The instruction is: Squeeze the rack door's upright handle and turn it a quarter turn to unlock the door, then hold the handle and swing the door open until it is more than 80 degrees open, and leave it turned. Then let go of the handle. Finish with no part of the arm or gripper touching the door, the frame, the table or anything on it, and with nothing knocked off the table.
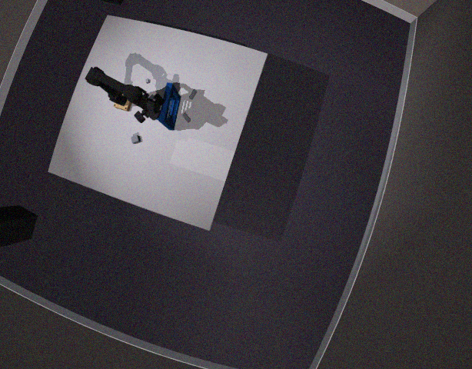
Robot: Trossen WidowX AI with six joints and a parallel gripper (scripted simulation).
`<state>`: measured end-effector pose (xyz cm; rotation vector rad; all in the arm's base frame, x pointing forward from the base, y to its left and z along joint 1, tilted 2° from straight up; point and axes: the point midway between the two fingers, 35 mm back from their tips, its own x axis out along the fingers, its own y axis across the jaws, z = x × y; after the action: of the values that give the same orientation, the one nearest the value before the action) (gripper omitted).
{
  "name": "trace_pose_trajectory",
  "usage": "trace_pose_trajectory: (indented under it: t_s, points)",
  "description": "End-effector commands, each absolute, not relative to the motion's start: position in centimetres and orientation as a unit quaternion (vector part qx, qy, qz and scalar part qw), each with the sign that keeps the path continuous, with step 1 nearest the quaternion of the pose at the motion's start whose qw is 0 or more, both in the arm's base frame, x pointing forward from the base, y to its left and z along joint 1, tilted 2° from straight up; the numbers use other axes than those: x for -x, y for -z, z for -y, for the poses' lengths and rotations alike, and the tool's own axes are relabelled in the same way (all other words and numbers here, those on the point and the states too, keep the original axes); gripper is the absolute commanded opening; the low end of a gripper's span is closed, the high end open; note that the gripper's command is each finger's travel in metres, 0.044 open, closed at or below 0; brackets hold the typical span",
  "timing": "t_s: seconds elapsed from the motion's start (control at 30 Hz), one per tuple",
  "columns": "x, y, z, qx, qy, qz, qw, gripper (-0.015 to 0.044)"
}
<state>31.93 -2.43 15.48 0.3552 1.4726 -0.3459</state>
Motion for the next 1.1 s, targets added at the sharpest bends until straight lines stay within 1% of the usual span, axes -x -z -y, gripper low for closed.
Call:
trace_pose_trajectory:
  t_s: [0.0, 0.33, 0.7, 1.03, 1.07]
  points:
    - [-31.96, -15.51, 2.45, -0.228, 0.219, -0.645, 0.695, 0.0016]
    - [-31.96, -15.51, 2.45, -0.391, 0.37, -0.572, 0.619, 0.0016]
    - [-31.96, -15.5, 2.45, -0.54, 0.508, -0.455, 0.494, 0.0016]
    - [-31.96, -15.5, 2.45, -0.548, 0.515, -0.446, 0.485, 0.0016]
    - [-31.96, -15.5, 2.45, -0.548, 0.515, -0.446, 0.485, 0.0042]
